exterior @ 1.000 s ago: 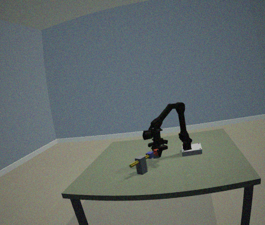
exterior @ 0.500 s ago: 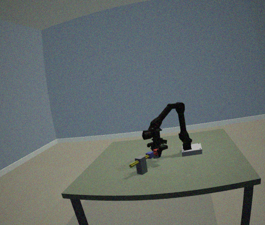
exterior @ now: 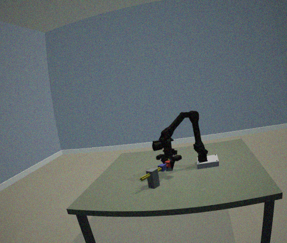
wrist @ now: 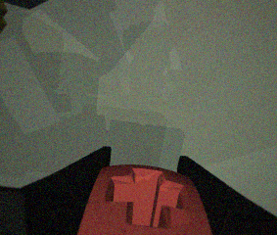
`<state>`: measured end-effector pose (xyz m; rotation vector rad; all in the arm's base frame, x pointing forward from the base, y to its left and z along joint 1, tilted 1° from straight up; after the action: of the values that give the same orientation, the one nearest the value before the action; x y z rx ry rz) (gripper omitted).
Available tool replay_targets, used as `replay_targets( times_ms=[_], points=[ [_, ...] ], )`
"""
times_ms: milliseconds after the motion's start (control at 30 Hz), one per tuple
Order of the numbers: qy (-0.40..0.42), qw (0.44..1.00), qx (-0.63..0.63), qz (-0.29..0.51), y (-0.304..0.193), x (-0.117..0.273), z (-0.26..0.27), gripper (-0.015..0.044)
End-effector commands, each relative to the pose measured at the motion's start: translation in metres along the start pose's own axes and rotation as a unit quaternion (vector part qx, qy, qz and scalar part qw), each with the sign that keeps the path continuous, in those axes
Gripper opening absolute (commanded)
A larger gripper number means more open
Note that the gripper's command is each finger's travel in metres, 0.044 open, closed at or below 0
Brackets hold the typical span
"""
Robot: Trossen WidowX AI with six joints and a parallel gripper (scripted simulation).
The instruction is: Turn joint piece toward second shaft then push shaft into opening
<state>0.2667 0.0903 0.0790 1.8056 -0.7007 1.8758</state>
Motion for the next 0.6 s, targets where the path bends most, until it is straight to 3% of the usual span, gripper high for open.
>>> replay_targets(
  times_ms=[0,567],
  points=[
    [-0.001,0.999,0.035,-0.002,0.000,0.000,0.003,0.0000],
    [-0.003,0.981,0.194,-0.011,-0.004,0.001,0.019,0.0000]
  ],
)
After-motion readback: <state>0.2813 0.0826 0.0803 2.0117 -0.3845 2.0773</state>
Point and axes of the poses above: the point midway between the two fingers, 35 mm back from their tips, its own x axis back along the fingers, its own z axis across the jaws, y = z × x, the point moved 2 cm from there along x, back along the fingers, and after that the axes turned 1 degree about -x, right-handed, at the moved point
